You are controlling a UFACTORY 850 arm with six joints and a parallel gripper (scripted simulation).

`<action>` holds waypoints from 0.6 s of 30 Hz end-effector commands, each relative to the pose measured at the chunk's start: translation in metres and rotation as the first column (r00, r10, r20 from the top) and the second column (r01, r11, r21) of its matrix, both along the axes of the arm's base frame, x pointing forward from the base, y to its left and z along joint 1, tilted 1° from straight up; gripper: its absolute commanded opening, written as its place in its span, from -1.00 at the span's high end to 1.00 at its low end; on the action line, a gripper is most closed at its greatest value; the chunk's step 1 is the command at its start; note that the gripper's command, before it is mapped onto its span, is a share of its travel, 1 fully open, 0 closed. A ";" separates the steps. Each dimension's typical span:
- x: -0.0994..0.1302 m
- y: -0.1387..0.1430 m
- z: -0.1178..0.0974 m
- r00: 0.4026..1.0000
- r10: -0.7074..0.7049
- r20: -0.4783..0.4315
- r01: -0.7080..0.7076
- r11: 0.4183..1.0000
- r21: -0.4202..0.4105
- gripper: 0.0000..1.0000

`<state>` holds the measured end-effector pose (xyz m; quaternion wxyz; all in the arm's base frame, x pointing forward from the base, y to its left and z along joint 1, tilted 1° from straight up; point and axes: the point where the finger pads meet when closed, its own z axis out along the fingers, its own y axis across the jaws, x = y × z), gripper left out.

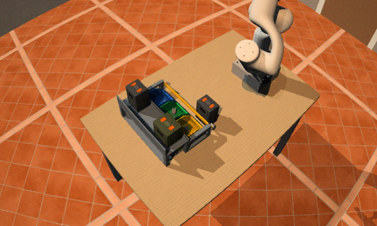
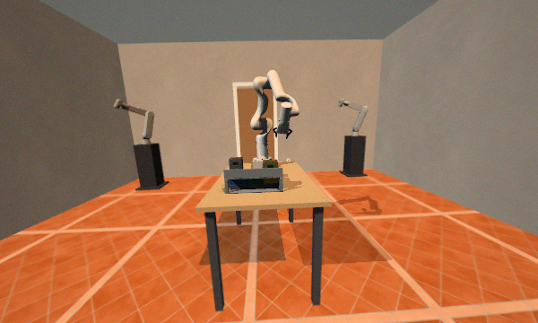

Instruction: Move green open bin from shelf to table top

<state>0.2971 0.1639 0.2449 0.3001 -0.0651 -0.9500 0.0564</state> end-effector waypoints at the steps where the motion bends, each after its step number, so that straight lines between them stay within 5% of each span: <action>1: 0.013 -0.040 0.002 0.976 0.029 0.214 -0.036 0.999 0.029 -1.00; 13: 0.013 -0.040 0.002 0.976 0.029 0.214 -0.036 0.999 0.029 -1.00; 18: 0.028 -0.087 0.002 0.891 0.055 0.451 -0.086 0.995 0.050 -1.00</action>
